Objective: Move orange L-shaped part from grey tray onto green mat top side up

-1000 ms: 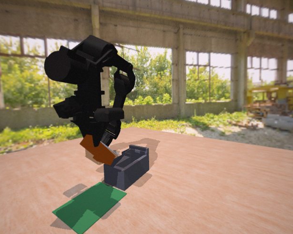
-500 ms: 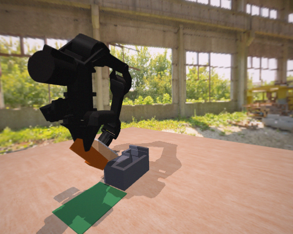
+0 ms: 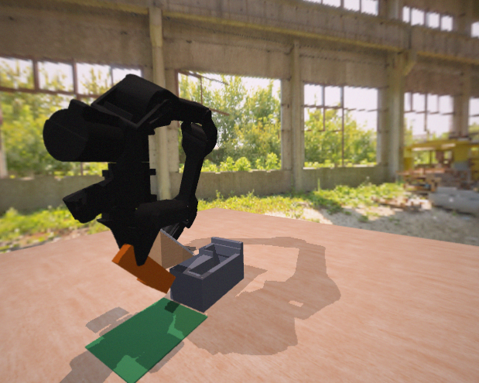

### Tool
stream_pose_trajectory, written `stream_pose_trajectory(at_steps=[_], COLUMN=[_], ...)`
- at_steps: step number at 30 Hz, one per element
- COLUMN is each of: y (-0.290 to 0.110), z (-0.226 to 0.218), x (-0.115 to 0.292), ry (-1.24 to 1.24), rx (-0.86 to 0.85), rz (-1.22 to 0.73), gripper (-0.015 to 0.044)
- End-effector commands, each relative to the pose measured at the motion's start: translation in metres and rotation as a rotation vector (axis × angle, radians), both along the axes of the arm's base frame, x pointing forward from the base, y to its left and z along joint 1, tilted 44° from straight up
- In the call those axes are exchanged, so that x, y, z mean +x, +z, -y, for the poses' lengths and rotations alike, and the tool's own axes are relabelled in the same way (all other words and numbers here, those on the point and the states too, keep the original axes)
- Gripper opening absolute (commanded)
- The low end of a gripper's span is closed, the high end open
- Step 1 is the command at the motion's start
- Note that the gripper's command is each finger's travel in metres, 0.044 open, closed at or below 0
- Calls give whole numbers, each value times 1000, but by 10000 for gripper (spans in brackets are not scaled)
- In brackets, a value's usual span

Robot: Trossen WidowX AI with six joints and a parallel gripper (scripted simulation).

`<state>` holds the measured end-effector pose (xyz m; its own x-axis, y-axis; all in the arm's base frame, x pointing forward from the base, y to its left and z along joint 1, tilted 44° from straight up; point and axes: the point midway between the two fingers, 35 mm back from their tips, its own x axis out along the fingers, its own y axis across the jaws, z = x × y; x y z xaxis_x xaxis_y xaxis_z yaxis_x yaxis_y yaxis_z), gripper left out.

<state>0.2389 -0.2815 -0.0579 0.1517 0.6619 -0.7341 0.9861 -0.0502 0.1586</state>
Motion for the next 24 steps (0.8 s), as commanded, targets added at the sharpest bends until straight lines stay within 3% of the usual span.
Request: stream_pose_trajectory(at_steps=[1,24], y=[-2,-30], z=[-4,-29], x=[2,8], ry=[-7,-7], rx=[-2,-1], rz=[3,4], gripper=[0,0])
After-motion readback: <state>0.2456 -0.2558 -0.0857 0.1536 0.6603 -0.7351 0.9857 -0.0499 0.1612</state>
